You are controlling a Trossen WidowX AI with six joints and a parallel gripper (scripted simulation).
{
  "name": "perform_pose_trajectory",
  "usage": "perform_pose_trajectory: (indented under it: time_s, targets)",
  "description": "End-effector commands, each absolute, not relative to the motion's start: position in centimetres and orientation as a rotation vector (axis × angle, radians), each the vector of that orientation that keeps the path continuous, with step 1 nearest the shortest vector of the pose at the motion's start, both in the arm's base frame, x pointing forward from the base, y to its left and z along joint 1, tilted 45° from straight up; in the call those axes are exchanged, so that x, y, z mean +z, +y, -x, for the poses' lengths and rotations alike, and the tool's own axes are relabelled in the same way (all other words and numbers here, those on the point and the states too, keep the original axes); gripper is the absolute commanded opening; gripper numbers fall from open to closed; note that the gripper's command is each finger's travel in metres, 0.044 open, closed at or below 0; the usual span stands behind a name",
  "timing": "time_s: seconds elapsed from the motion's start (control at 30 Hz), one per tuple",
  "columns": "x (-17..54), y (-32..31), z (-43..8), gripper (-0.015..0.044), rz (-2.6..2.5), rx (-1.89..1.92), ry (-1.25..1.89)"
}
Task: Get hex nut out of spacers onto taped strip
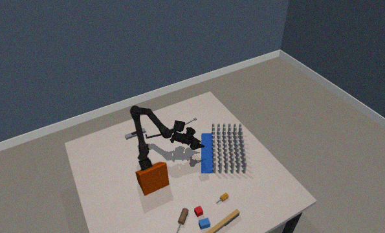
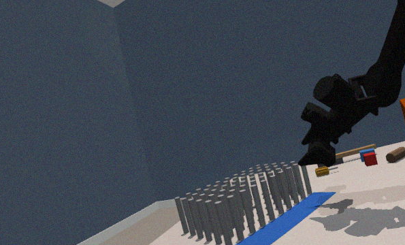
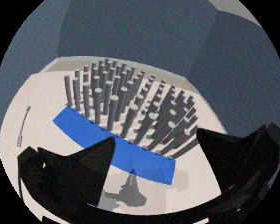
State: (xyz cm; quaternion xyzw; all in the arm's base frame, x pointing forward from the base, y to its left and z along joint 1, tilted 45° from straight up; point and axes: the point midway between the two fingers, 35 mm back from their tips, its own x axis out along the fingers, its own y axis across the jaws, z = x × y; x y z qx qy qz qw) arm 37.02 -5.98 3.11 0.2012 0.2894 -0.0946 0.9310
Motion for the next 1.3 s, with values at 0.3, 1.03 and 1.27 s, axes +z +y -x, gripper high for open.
perform_pose_trajectory:
  time_s: [0.3, 1.03, 1.27]
  targets:
    - [-2.8, -13.4, -34.0, 0.0440, -0.175, -0.274, 0.842]
    - [-17.0, -27.8, -13.4, 0.0440, 0.210, 0.288, 1.550]
    - [-19.6, -27.7, -7.1, 0.0440, 0.238, 0.616, 1.526]
